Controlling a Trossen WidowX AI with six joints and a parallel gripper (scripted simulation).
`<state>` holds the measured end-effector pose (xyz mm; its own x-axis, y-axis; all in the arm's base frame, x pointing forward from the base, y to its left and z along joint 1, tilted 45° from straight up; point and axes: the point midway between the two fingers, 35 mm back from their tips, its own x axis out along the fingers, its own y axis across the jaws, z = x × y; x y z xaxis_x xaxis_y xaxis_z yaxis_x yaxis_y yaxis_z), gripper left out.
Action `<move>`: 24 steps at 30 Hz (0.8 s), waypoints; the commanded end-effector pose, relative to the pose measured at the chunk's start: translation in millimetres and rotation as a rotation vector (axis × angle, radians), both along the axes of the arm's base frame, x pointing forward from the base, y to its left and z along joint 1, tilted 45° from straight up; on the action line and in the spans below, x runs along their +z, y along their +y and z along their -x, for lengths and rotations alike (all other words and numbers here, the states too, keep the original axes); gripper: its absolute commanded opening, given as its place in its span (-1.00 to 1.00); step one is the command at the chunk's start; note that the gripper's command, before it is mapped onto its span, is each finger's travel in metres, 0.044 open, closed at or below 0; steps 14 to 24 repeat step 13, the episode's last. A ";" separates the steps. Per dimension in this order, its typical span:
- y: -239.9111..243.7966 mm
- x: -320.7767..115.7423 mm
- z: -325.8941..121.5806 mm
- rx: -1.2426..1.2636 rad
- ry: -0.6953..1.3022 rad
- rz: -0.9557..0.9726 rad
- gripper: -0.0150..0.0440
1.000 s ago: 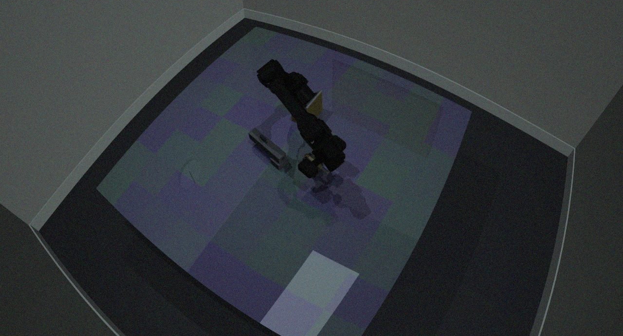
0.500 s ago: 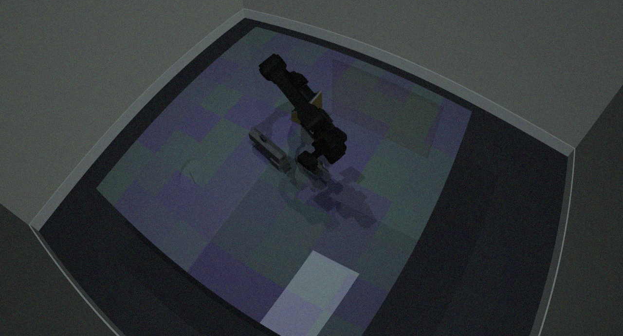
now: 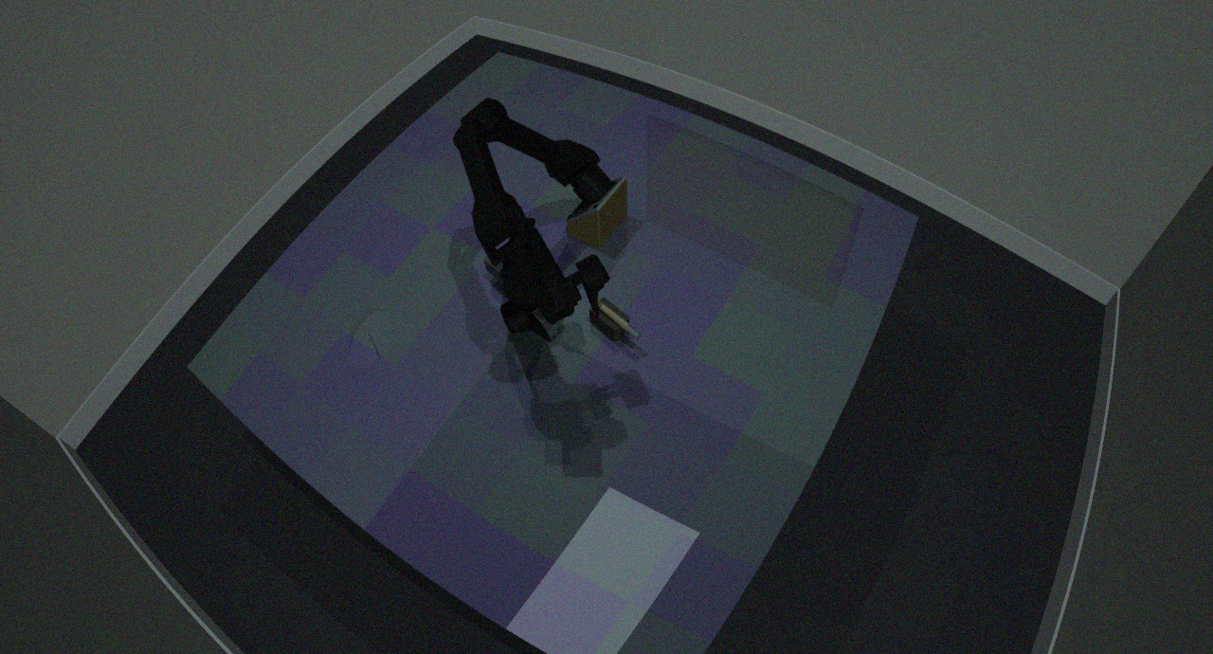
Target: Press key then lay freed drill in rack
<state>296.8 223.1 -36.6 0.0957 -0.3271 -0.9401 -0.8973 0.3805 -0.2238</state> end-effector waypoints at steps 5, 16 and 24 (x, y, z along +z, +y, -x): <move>-31.9 95.6 -79.4 -0.186 -0.208 -0.315 1.00; -95.7 199.0 -127.0 -0.283 -0.456 -0.521 1.00; -95.7 199.0 -127.0 -0.283 -0.456 -0.521 1.00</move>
